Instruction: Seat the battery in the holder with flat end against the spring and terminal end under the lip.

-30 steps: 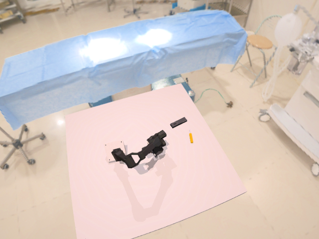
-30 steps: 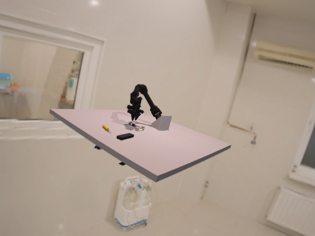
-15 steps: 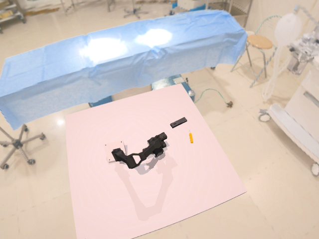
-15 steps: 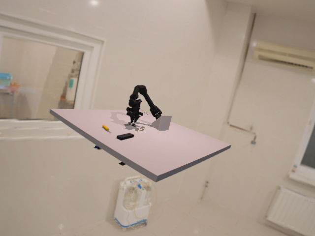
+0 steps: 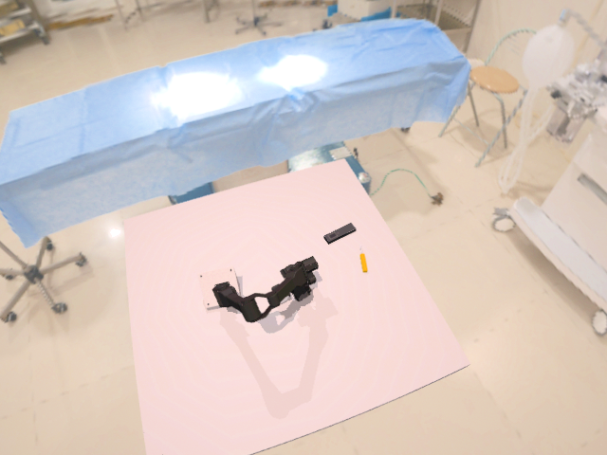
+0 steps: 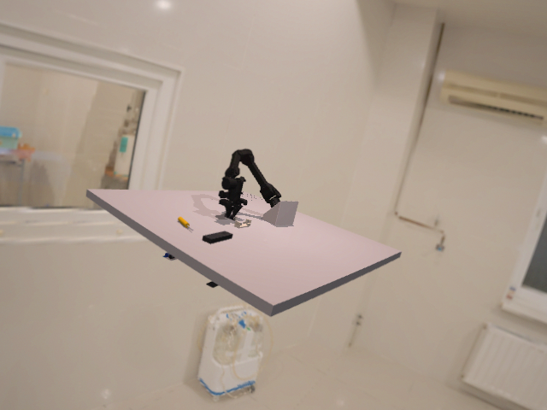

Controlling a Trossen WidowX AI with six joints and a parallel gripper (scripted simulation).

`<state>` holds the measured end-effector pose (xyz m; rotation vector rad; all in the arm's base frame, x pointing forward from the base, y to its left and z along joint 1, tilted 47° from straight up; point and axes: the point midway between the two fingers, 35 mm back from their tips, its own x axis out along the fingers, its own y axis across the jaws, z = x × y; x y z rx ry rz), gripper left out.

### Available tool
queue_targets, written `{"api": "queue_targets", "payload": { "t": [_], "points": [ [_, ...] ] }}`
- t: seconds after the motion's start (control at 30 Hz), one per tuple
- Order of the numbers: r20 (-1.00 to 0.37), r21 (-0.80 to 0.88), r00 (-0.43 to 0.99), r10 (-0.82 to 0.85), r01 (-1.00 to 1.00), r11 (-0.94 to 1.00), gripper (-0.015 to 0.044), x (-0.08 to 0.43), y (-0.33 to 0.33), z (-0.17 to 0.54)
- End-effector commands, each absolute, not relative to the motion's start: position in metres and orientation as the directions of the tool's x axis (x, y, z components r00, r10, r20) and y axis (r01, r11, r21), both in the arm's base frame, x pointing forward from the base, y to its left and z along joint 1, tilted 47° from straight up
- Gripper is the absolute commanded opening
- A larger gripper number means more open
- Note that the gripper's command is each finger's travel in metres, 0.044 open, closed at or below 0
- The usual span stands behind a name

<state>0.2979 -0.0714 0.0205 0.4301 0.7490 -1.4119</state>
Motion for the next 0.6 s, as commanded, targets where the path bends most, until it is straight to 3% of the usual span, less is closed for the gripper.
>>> {"api": "queue_targets", "payload": {
  "t": [0.0,0.13,0.3,0.57],
  "points": [
    [-0.687,-0.170,-0.014,-0.727,0.975,0.143,0.0201,0.297,-0.073,0.017],
    [-0.687,-0.170,-0.014,-0.727,0.975,0.143,0.0096,0.297,-0.073,0.017],
    [-0.687,-0.170,-0.014,-0.727,0.975,0.143,0.0066,0.297,-0.073,0.017],
    [-0.689,-0.170,-0.013,-0.725,0.975,0.143,0.0066,0.298,-0.052,0.036]
  ]
}}
